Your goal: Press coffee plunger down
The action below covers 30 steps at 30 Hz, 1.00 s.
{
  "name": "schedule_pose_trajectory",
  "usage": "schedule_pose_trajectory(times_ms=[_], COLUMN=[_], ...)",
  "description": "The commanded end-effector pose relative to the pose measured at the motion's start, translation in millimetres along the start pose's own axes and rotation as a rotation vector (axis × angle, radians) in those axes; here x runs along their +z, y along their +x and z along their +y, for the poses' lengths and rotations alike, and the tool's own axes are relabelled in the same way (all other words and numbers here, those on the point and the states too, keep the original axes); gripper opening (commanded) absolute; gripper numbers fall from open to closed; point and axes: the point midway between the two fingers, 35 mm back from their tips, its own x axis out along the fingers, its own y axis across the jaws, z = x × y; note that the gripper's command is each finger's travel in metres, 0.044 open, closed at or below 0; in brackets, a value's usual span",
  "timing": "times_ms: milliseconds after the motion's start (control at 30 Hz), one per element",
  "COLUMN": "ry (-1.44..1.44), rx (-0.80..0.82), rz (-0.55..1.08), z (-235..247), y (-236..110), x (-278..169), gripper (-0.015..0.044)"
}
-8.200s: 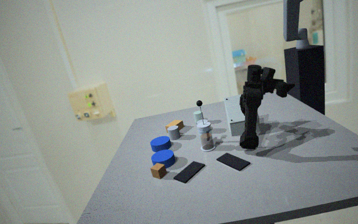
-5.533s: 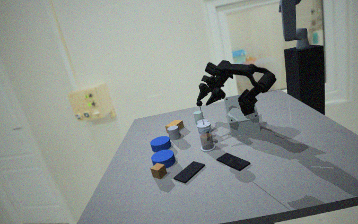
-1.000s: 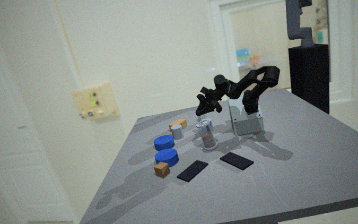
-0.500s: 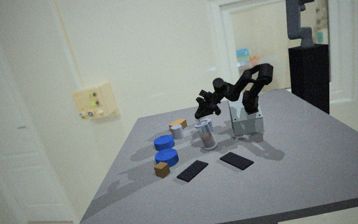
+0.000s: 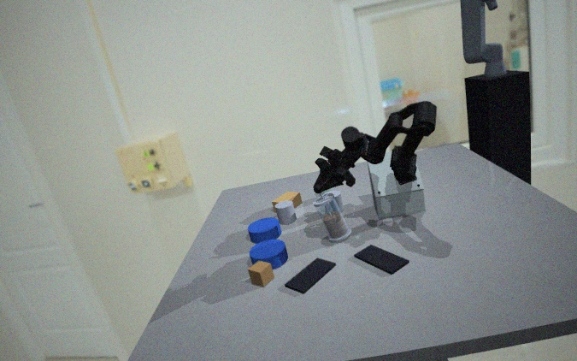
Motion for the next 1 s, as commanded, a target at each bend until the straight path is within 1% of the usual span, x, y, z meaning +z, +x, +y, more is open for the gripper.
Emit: schedule_pose_trajectory(times_ms=[0, 967], ry=[0.034, 0.034], rx=[0.02, 0.02], rz=[0.032, 0.032], z=[0.8, -2.3], y=[3.1, 5.5], x=[-8.5, -7.0], gripper=[0.0124, 0.0124])
